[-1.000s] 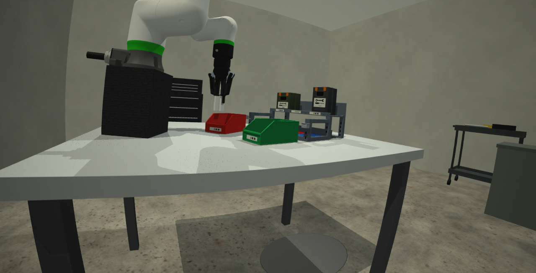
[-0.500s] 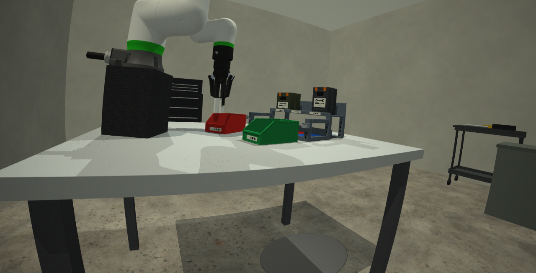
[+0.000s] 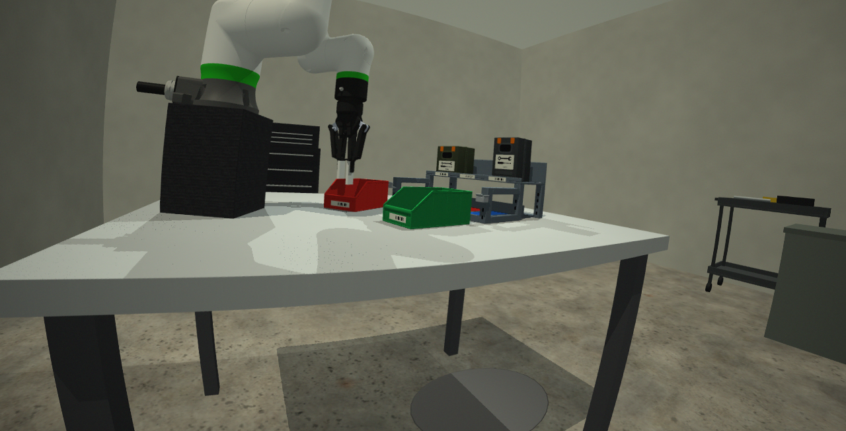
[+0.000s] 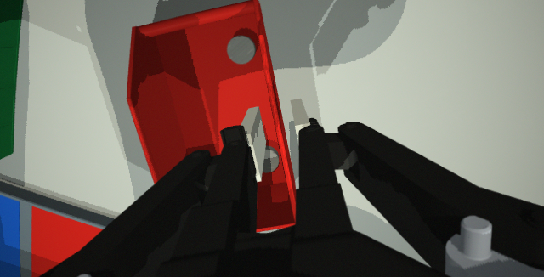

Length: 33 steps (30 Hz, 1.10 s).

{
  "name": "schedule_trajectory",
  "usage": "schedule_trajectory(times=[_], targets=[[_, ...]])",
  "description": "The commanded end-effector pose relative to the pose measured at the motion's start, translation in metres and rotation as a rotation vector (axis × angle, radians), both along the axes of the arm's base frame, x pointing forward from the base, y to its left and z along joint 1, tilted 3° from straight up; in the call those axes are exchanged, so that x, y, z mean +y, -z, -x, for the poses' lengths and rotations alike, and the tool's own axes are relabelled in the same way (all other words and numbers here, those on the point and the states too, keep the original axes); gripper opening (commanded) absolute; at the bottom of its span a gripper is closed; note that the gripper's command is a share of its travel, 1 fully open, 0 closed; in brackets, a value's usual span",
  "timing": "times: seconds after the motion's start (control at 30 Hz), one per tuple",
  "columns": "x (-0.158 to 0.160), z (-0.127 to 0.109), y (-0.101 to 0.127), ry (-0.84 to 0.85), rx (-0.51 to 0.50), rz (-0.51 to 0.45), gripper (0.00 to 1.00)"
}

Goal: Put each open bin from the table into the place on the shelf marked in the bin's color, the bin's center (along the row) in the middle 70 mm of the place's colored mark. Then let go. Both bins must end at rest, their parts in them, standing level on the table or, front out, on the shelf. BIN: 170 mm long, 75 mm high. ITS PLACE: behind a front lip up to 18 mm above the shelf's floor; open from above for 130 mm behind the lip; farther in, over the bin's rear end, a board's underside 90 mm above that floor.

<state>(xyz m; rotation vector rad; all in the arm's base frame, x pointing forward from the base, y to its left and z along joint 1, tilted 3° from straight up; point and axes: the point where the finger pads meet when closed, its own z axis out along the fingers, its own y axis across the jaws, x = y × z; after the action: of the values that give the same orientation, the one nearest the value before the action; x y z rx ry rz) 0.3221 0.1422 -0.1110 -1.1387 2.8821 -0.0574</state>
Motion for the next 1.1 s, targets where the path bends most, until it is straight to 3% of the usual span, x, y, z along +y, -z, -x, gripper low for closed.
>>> schedule_trajectory(times=[0.0, 1.07], targets=[[0.000, 0.000, 0.003, 0.000, 0.000, 0.000, 0.15], [0.000, -0.001, 0.017, 0.000, 0.000, 0.000, 0.15]])
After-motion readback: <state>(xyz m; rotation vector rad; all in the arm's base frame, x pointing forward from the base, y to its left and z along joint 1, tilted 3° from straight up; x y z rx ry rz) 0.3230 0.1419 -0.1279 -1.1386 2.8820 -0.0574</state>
